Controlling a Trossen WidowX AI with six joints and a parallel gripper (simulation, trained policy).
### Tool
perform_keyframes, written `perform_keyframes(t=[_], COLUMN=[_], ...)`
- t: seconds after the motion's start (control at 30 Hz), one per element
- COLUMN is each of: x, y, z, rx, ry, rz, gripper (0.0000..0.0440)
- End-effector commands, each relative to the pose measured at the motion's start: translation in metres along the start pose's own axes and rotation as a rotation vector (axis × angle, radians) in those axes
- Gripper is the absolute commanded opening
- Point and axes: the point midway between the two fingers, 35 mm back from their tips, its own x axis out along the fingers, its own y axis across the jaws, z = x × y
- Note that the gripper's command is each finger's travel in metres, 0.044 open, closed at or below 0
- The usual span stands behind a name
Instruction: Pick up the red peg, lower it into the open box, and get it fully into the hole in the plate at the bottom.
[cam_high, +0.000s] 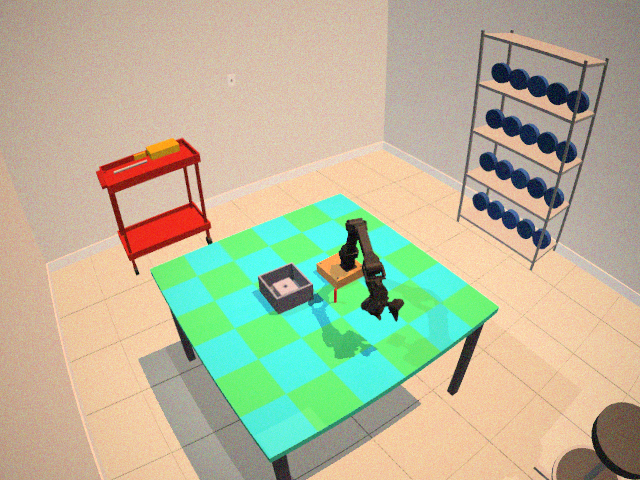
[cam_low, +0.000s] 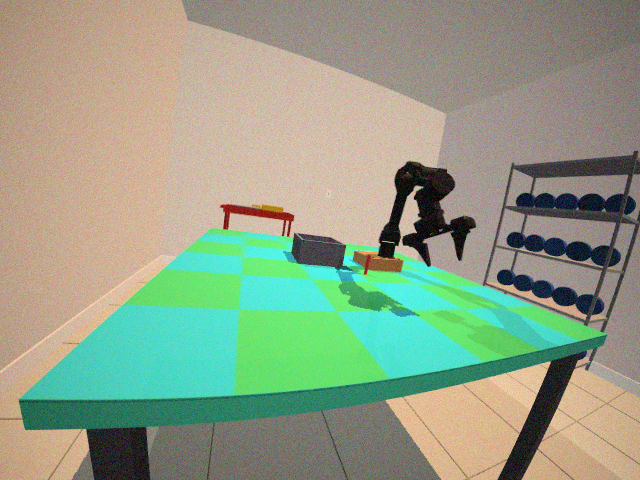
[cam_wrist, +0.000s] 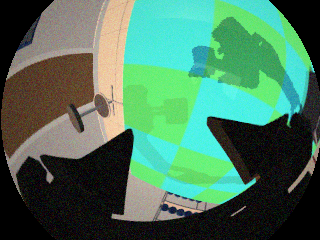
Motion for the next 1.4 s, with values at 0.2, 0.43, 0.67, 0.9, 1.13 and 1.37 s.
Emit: perform_keyframes(t=[0.2,0.43,0.67,0.9,1.13,1.37], x=[-0.05,-0.081,-0.103,-0.114,-0.111,-0.099], y=[-0.07,-0.124,-0.178,-0.223,-0.255,-0.279], z=[0.01,0.004,-0.013,-0.035,-0.053,-0.063], rx=[0.284,0.503,0.715,0.882,0.99,1.048], ry=[-0.034,-0.057,-0.078,-0.097,-0.11,-0.128], rz=[-0.134,-0.237,-0.35,-0.452,-0.526,-0.568], gripper=[0.0417,0.043,0.044,0.044,0.044,0.044])
